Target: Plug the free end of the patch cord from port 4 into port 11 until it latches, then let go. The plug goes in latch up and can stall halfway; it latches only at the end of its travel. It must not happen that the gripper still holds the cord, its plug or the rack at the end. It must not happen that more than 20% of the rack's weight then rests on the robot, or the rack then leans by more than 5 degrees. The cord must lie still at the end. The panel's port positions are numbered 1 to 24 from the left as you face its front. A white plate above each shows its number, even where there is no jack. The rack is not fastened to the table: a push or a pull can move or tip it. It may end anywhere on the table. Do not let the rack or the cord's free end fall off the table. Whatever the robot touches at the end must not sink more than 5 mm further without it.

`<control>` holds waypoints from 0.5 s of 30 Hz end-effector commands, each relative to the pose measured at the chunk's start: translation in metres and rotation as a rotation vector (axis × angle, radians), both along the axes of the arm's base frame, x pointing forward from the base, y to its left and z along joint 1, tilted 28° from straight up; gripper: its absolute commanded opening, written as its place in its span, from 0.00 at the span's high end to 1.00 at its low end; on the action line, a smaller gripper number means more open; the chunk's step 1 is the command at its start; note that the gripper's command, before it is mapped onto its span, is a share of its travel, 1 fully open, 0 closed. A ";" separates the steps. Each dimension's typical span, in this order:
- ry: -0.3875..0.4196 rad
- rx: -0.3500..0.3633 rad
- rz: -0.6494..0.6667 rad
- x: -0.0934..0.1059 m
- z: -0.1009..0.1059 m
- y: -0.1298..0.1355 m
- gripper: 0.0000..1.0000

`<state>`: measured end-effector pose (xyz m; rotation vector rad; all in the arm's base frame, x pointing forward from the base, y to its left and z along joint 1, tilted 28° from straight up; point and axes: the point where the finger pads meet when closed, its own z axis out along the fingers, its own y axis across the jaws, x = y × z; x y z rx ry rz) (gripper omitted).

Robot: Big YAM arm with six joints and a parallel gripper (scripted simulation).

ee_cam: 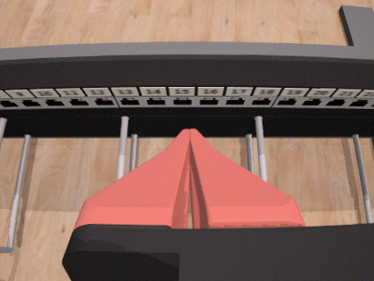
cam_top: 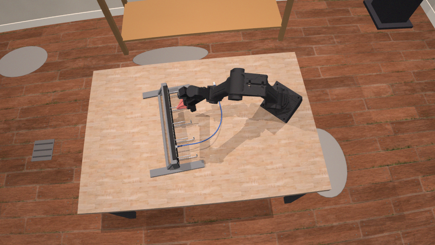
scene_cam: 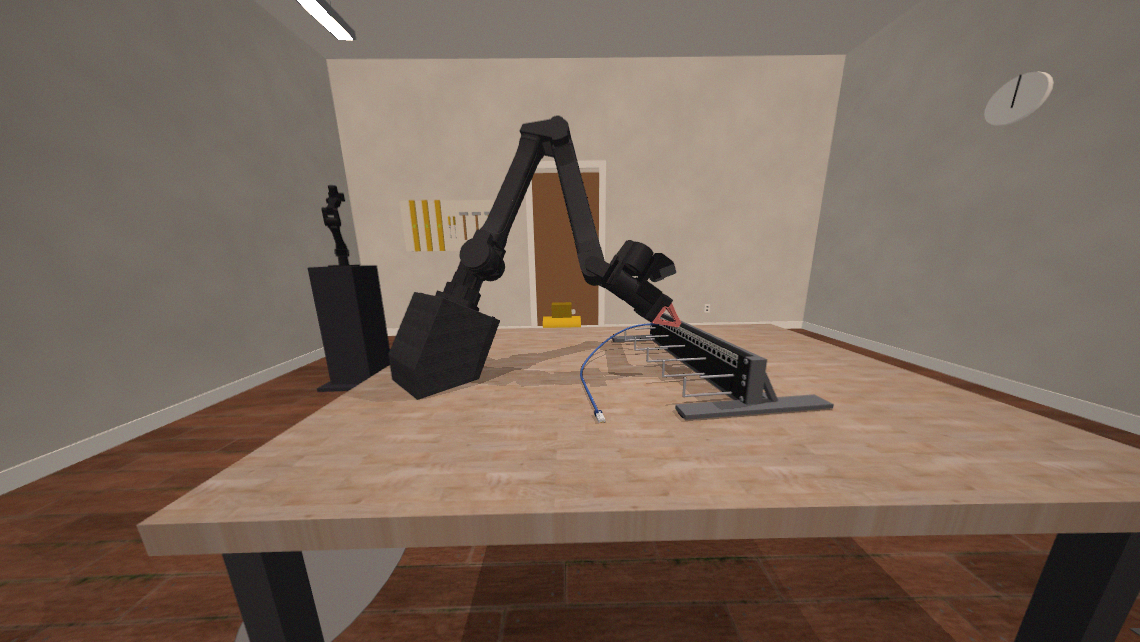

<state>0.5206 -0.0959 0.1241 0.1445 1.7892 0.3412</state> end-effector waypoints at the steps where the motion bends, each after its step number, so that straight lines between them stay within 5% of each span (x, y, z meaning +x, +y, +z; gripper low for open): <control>1: 0.005 0.008 -0.001 0.003 -0.002 -0.001 1.00; 15: -0.008 0.000 -0.013 0.006 0.003 -0.010 1.00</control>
